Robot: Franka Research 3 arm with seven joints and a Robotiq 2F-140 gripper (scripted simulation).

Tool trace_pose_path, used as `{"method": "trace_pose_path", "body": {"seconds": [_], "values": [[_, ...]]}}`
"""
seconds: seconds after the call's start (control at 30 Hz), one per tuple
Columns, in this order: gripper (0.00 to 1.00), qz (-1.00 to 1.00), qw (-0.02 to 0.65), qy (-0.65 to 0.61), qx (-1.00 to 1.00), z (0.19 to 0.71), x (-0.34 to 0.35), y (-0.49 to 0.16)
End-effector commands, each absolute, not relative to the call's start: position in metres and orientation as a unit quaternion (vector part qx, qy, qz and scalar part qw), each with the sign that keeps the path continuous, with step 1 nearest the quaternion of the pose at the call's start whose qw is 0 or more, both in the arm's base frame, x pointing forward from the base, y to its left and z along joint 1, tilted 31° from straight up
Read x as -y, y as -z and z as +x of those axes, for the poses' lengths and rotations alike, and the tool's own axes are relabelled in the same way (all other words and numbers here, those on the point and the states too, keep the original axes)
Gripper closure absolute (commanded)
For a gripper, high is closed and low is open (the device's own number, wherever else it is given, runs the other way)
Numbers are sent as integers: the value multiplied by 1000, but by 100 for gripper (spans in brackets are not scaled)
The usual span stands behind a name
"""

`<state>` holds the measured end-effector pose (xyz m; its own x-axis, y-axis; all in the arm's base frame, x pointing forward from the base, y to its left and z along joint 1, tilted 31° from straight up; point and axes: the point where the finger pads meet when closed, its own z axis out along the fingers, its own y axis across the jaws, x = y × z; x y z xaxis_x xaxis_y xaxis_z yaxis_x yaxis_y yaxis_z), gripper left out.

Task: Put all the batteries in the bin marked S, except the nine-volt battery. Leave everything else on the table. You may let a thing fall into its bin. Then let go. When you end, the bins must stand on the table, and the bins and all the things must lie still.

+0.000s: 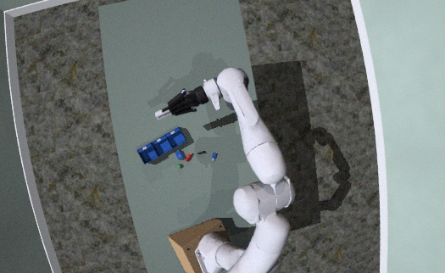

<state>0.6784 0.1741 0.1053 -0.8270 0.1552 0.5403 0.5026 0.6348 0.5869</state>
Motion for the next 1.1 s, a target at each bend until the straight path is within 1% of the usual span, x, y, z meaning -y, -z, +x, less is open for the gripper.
{"method": "trace_pose_path", "body": {"seconds": [0.0, 0.17, 0.2, 0.27, 0.43, 0.5, 0.87, 0.93, 1.07], "values": [[95, -120, 193, 378, 897, 667, -170, -99], [95, -97, 188, 370, 905, 663, -169, -97], [95, -80, 179, 369, 909, 663, -169, -97], [95, -62, 182, 357, 914, 650, -168, -95], [95, -30, 168, 353, 920, 650, -168, -95], [95, -10, 170, 341, 924, 637, -166, -92], [95, 72, 151, 319, 933, 625, -163, -90], [95, 90, 154, 309, 934, 612, -161, -89], [95, 121, 146, 302, 934, 612, -161, -89]]}}
